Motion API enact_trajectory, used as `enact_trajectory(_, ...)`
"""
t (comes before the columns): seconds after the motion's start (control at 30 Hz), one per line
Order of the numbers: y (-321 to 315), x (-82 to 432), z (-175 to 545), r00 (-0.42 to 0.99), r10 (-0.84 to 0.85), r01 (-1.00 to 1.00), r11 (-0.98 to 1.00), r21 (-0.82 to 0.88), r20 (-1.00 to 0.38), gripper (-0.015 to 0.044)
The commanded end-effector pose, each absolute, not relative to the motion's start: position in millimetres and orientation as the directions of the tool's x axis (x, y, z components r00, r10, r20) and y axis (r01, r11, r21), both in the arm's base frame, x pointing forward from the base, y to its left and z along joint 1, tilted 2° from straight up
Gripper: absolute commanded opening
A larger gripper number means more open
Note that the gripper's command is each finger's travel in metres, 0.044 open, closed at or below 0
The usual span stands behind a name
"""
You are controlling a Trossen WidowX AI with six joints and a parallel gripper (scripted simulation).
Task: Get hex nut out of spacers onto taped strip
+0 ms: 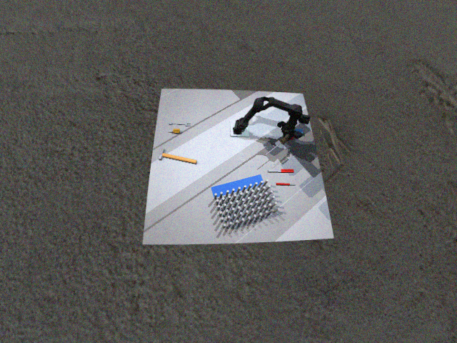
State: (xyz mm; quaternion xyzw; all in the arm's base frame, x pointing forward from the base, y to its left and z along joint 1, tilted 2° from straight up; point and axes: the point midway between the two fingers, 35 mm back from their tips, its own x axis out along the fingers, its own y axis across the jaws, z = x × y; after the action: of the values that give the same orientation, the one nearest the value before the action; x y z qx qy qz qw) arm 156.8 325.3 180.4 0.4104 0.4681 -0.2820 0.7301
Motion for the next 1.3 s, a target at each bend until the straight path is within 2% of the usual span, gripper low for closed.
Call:
enact_trajectory(0.0, 325.2, 157.9, 175.9, 0.407, -0.034, 0.796, 0.503, 0.337, -0.913, 0.0000)
enact_trajectory(1.27, 328.8, 159.6, 148.2, 0.407, -0.034, 0.796, 0.503, 0.337, -0.913, 0.0000)
